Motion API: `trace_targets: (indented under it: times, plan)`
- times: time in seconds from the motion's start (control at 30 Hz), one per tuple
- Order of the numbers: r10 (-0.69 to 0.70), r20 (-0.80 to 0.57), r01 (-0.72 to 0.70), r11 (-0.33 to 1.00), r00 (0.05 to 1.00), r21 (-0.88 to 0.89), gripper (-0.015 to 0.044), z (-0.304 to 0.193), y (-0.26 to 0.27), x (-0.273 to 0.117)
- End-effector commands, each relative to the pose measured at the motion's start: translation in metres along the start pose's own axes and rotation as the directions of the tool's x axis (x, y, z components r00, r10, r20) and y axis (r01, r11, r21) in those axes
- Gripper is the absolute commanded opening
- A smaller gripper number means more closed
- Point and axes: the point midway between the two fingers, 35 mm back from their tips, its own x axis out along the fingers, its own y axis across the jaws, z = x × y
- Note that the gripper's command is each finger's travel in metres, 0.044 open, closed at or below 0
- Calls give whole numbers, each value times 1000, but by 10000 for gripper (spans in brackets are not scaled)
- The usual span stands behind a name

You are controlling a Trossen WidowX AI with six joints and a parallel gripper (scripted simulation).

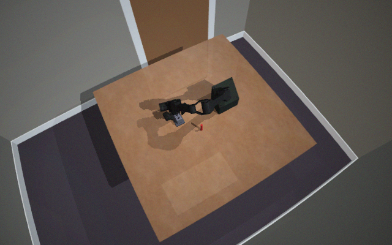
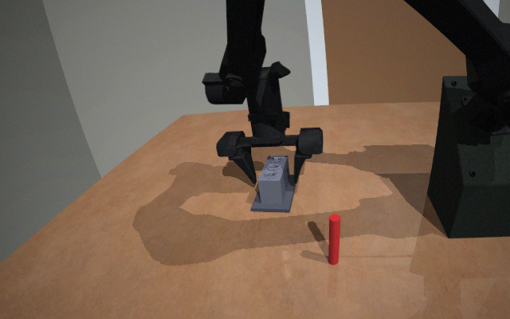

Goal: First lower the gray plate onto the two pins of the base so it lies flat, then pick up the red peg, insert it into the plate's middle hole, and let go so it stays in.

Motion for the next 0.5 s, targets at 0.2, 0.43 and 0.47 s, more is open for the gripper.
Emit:
trace_targets:
  times: [0.2, 0.43, 0.47]
  plan:
    - [6, 8, -6, 1000, 1000, -1, 440, 4, 4, -42]
    - [6, 1, -6, 1000, 1000, 3, 440, 3, 1, -120]
    - [6, 1, -6, 1000, 1000, 3, 440, 4, 1, -120]
